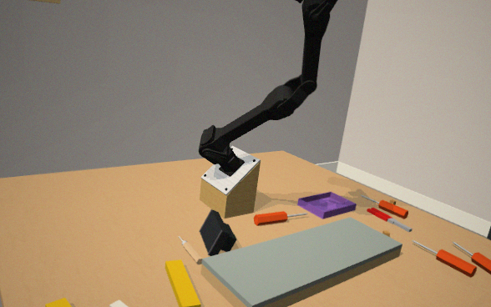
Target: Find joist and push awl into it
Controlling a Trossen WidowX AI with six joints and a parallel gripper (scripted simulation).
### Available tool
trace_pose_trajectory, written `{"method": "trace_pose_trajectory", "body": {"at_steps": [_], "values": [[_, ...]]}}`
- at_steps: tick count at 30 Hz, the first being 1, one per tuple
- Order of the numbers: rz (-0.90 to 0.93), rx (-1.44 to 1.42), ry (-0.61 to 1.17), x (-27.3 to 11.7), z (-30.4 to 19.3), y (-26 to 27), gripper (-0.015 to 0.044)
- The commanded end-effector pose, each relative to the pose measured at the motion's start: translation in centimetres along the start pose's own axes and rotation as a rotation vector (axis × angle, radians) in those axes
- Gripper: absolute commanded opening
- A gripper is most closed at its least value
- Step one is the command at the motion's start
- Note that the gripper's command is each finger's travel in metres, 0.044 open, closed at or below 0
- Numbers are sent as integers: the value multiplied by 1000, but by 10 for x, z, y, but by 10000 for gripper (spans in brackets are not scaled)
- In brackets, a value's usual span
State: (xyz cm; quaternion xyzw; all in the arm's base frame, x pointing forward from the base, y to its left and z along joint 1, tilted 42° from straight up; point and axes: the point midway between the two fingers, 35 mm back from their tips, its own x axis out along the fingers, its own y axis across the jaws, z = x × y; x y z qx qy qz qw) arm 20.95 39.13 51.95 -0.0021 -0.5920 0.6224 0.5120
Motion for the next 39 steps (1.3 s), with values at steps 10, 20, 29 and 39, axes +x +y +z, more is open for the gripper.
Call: {"method": "trace_pose_trajectory", "body": {"at_steps": [10,20,29,39], "values": [[58,218,-225,51,102,15,440],[137,423,-474,75,228,20,440],[402,727,-757,56,372,41,440],[626,912,-1015,1,472,43,440]]}}
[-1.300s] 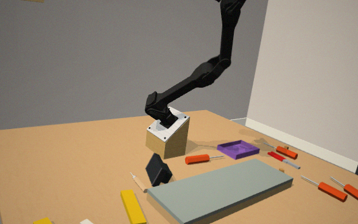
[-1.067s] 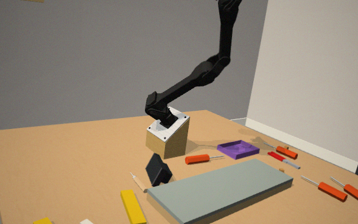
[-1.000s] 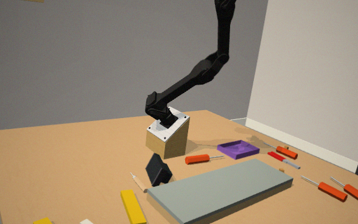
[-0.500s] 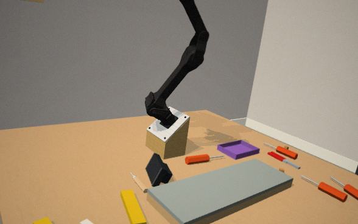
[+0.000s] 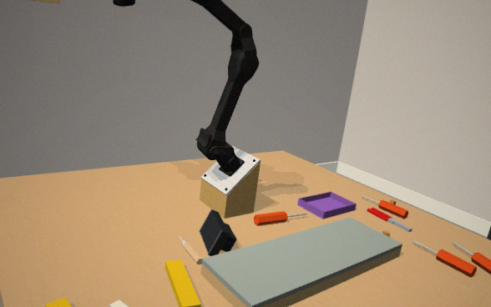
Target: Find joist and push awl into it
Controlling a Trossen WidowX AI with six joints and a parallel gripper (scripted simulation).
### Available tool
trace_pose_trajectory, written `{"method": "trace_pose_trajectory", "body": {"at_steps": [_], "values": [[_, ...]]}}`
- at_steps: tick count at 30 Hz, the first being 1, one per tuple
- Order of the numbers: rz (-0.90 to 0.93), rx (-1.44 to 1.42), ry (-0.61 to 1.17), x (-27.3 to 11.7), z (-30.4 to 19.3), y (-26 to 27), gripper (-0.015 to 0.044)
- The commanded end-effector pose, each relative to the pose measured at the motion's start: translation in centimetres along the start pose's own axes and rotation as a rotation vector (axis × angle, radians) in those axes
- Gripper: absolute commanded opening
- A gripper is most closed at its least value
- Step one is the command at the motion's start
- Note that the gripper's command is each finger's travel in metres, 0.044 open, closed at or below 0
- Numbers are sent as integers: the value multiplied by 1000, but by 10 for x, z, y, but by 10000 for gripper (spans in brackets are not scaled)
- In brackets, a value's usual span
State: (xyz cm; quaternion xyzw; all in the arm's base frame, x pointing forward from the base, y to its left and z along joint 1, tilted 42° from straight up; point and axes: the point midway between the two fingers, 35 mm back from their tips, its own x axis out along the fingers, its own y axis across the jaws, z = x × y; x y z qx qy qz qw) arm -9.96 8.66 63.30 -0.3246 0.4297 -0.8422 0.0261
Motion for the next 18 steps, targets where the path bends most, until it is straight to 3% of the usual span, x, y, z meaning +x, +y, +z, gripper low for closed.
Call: {"method": "trace_pose_trajectory", "body": {"at_steps": [1,10,18], "values": [[87,91,-59,17,23,31,440],[439,425,-201,33,111,145,440],[815,680,-226,-13,194,247,440]]}}
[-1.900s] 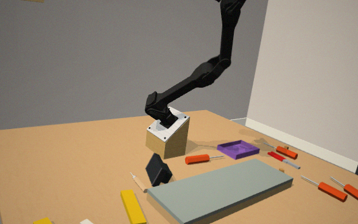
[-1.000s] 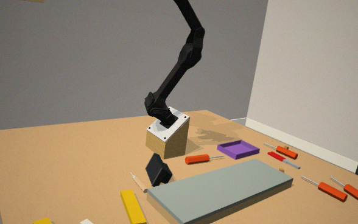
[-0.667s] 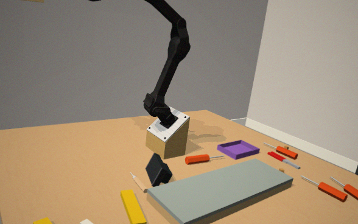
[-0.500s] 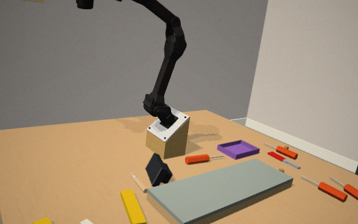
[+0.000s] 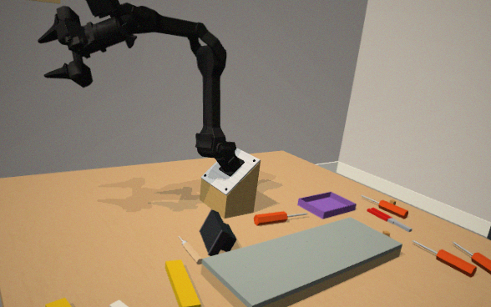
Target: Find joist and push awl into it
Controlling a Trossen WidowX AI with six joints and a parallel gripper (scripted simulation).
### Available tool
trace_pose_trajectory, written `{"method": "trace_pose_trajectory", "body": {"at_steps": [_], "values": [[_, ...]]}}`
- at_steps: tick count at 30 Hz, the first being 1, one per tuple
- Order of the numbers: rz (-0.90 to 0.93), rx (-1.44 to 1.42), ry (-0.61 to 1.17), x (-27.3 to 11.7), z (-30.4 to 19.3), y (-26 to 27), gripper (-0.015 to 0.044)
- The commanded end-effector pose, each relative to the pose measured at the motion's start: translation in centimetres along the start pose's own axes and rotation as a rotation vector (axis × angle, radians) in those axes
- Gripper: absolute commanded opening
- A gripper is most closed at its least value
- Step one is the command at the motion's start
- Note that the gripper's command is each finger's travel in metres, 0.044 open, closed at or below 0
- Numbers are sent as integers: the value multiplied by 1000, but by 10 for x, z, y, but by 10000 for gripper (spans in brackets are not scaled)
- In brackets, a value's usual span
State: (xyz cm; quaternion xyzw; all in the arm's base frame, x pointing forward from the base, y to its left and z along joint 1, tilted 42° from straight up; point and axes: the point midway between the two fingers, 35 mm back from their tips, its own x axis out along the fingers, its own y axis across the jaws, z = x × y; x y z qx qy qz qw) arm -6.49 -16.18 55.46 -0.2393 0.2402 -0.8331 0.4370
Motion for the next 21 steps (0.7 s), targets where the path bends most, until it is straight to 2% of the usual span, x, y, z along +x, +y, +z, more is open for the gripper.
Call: {"method": "trace_pose_trajectory", "body": {"at_steps": [1,10,21], "values": [[174,131,25,15,2,73,440],[459,372,160,0,-3,213,440],[656,551,404,-77,-37,348,440]]}}
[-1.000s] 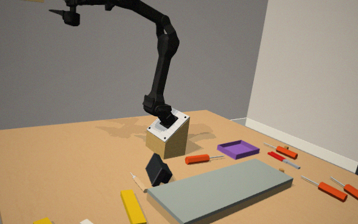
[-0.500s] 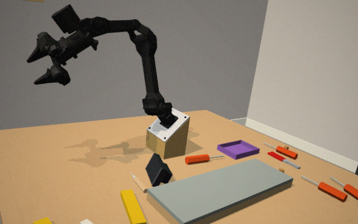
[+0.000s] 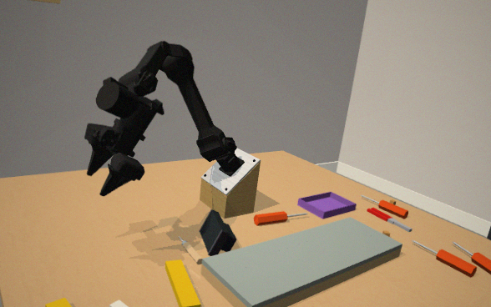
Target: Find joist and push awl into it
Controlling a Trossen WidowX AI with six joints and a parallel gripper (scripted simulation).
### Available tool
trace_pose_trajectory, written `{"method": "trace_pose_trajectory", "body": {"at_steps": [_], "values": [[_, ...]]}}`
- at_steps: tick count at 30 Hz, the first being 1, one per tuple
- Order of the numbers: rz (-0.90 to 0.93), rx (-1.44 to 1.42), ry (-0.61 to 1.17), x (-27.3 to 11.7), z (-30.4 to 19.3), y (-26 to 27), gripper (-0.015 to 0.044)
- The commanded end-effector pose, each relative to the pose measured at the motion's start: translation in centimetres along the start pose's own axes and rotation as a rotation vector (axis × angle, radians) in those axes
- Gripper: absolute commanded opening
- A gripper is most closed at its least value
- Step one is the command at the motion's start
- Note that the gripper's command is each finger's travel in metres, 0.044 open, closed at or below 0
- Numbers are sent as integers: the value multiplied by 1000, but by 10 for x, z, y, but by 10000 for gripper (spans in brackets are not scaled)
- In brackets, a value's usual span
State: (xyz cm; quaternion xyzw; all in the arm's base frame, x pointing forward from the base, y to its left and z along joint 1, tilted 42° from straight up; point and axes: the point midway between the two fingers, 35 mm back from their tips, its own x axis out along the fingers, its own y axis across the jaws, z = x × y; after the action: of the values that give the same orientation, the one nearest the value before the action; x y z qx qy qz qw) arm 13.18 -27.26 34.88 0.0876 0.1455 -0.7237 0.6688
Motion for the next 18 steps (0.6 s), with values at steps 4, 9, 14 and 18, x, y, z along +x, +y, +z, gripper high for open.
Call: {"method": "trace_pose_trajectory", "body": {"at_steps": [4,9,14,18], "values": [[50,120,166,1,-93,67,440],[55,189,247,-12,-152,94,440],[34,248,296,-30,-209,106,440],[8,291,304,-44,-251,106,440]]}}
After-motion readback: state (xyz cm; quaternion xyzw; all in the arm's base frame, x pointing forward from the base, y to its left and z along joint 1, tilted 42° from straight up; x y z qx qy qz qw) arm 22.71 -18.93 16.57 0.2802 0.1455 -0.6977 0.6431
